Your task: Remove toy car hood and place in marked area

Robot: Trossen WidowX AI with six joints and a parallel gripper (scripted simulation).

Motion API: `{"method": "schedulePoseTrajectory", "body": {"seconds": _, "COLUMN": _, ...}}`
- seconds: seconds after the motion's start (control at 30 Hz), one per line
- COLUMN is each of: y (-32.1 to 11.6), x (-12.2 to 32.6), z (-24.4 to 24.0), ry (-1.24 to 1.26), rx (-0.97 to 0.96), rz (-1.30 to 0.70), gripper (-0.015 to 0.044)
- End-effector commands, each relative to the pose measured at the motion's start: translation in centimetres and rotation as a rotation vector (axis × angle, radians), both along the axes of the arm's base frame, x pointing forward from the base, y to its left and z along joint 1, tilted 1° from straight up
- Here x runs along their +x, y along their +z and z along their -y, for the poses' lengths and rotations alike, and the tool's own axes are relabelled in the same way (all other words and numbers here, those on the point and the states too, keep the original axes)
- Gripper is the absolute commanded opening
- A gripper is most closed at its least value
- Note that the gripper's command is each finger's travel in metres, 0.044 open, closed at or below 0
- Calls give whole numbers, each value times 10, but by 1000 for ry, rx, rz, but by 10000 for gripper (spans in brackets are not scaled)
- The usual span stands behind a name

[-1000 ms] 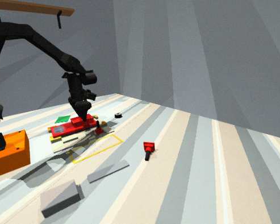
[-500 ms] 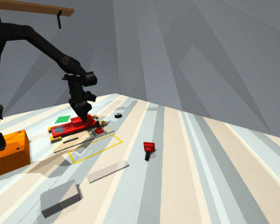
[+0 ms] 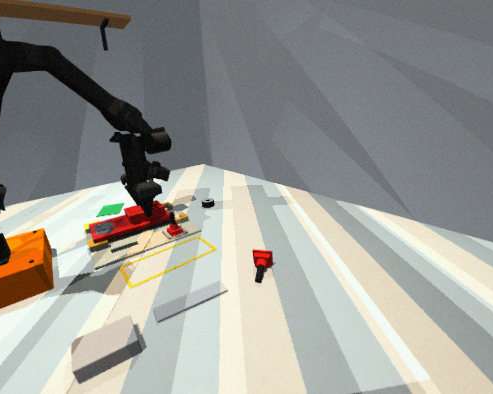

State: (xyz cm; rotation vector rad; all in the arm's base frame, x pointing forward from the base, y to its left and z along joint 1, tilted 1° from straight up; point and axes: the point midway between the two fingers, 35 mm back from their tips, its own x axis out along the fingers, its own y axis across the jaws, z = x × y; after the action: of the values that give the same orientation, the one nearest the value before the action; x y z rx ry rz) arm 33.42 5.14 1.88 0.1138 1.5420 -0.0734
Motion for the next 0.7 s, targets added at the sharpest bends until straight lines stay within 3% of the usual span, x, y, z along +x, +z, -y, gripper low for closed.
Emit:
{"method": "schedulePoseTrajectory", "body": {"seconds": 0.0, "y": 0, "x": 0, "z": 0, "ry": 0, "rx": 0, "rz": 1, "gripper": 308}}
{"method": "schedulePoseTrajectory", "body": {"seconds": 0.17, "y": 0, "x": 0, "z": 0, "ry": 0, "rx": 0, "rz": 1, "gripper": 275}}
{"method": "schedulePoseTrajectory", "body": {"seconds": 0.5, "y": 5, "x": 0, "z": 0, "ry": 0, "rx": 0, "rz": 1, "gripper": 12}}
{"method": "schedulePoseTrajectory", "body": {"seconds": 0.67, "y": 8, "x": 0, "z": 0, "ry": 0, "rx": 0, "rz": 1, "gripper": 0}}
